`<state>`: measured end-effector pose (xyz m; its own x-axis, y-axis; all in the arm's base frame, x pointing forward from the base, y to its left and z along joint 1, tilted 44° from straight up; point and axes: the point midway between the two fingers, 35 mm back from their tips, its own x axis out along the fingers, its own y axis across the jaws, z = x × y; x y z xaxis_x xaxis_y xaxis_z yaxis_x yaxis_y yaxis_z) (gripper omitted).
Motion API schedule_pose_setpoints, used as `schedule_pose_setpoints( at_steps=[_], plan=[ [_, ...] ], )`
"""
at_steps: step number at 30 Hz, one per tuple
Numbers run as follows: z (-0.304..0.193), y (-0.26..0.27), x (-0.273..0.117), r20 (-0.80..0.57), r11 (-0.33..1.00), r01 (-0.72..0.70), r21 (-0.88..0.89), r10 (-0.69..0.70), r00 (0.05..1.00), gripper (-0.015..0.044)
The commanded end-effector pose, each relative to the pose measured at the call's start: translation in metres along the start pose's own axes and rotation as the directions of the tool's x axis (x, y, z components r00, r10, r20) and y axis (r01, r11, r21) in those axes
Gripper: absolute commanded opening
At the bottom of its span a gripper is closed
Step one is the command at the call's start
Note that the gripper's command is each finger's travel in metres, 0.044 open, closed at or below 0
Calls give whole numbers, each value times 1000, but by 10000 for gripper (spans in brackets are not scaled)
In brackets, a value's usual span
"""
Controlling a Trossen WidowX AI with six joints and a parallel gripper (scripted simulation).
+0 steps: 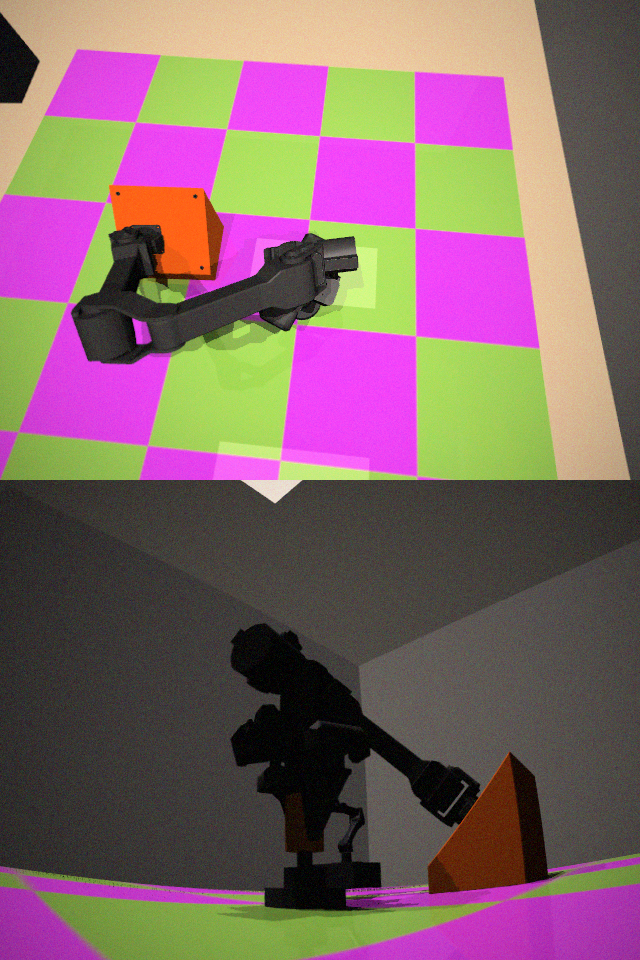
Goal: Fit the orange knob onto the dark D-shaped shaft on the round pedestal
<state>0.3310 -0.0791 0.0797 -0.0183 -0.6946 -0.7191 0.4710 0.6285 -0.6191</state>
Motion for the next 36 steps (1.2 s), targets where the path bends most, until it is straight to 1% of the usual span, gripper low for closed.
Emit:
schedule_pose_setpoints(
  at_steps=[1, 10, 16, 17, 36],
  plan=[
    [0, 0, 0, 4, 1000, -1, 0, 1, 1000, 0],
    [0, -1, -5, 3, 1000, -1, 9, 1, 1000, 0],
    [2, 0, -5, 3, 980, -2, 198, 1, 1000, 0],
    [2, 1, -5, 3, 978, -2, 208, 1, 1000, 0],
    [0, 0, 0, 3, 978, -2, 208, 1, 1000, 0]
  ],
)
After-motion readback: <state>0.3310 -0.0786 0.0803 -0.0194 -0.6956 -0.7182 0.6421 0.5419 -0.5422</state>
